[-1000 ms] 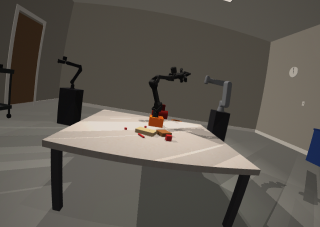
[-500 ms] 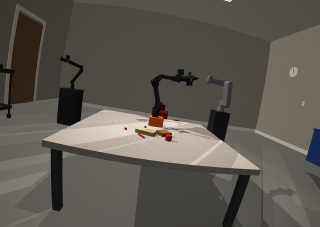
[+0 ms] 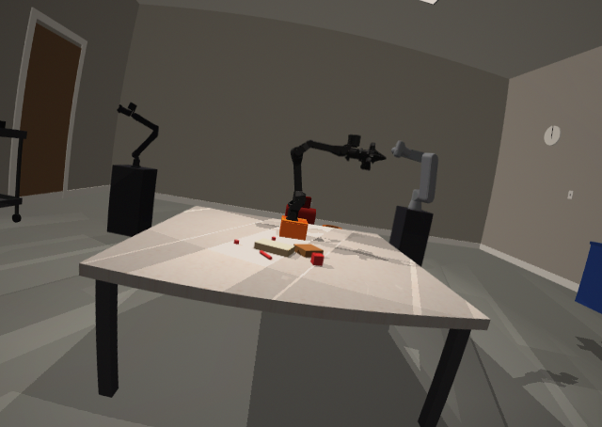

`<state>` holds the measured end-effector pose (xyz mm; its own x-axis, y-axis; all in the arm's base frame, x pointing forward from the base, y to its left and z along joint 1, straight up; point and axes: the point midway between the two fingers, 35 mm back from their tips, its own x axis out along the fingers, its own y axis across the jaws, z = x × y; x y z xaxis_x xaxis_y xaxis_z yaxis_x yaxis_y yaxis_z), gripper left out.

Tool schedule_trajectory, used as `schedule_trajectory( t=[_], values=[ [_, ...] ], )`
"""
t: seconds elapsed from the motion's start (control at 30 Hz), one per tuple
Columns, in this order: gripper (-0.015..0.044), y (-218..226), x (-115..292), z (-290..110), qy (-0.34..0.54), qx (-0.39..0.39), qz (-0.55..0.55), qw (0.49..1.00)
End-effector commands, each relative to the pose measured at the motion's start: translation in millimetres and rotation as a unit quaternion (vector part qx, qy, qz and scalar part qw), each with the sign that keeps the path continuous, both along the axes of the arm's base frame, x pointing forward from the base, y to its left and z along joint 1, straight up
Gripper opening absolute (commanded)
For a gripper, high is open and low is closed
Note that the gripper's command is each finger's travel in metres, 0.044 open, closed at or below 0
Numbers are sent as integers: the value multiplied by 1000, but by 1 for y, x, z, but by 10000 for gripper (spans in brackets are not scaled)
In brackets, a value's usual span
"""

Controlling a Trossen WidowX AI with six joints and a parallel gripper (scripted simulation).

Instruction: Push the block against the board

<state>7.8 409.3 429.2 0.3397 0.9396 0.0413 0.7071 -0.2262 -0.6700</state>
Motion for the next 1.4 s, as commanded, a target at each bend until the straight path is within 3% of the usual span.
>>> schedule_trajectory(
  t=[0.0,0.73,1.37],
  values=[
    [0,9,29,-15,22,-21,-29,999],
    [0,18,187,-97,120,-120,-176,970],
    [0,-41,326,-171,229,-177,-331,898]
  ],
)
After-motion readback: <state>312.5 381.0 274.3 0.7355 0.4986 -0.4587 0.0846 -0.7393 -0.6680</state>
